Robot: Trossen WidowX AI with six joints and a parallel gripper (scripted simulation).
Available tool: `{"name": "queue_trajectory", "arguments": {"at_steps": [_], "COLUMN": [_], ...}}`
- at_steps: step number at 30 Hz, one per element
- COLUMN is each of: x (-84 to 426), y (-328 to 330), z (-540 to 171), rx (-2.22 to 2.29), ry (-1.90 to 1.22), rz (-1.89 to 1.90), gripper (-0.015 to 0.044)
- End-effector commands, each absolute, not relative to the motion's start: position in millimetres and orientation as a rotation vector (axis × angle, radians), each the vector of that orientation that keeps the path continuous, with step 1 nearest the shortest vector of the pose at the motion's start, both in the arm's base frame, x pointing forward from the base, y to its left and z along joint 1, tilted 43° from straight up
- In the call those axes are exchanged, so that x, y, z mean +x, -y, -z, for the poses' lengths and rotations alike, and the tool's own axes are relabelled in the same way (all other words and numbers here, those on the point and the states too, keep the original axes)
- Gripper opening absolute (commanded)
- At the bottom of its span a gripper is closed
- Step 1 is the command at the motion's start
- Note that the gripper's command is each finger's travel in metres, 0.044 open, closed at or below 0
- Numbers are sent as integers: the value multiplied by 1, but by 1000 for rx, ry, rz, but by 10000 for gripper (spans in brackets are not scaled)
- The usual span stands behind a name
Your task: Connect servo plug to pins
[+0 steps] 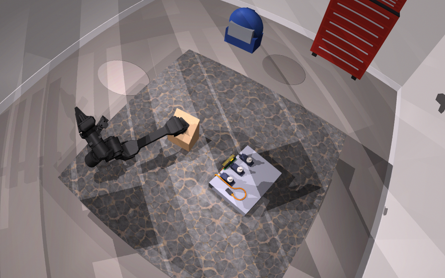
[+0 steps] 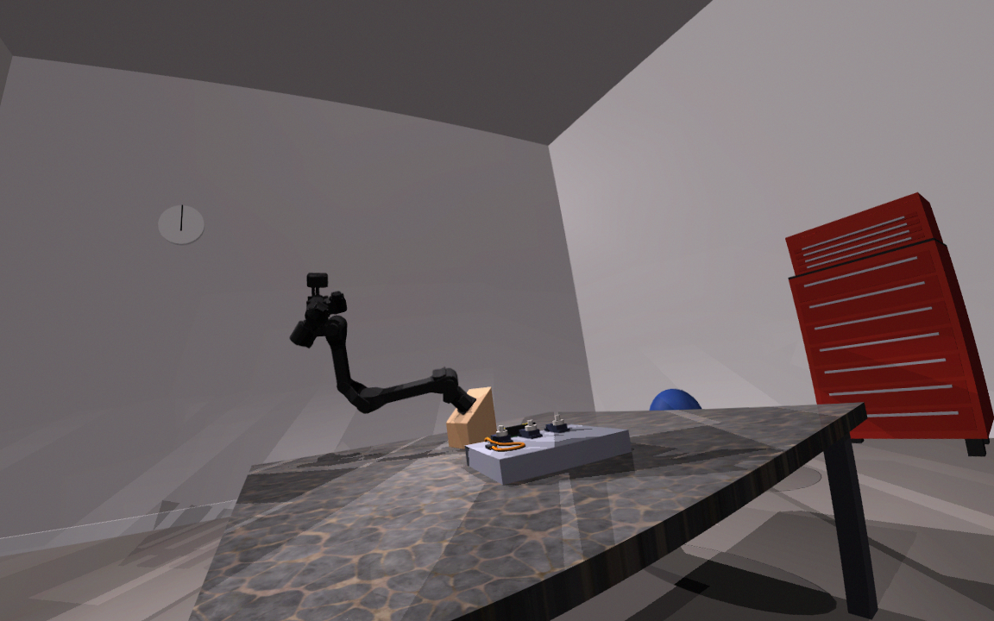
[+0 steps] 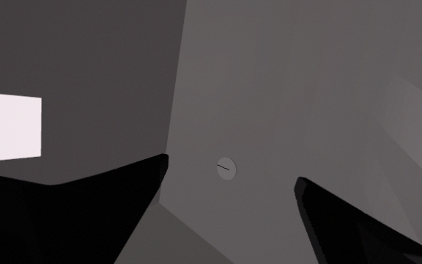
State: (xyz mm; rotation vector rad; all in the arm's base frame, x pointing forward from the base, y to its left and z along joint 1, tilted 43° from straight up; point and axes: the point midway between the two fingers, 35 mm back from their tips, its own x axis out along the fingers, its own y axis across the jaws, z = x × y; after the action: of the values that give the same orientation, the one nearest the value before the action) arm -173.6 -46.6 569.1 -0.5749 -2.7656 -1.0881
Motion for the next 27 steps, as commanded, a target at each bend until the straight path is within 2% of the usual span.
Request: {"name": "queue_trajectory", "arguments": {"at_steps": [1,11,18,27], "x": [-173,-167,-154,-141], "y": [46,26,-6,-28], "z": [-569,-575,-582,-587], "rx": [-576,-642,-737,-801], "ry": [2766,2754,2699,2627], "rz": [1085,884,609,435], "gripper": [374,115,115,115]}}
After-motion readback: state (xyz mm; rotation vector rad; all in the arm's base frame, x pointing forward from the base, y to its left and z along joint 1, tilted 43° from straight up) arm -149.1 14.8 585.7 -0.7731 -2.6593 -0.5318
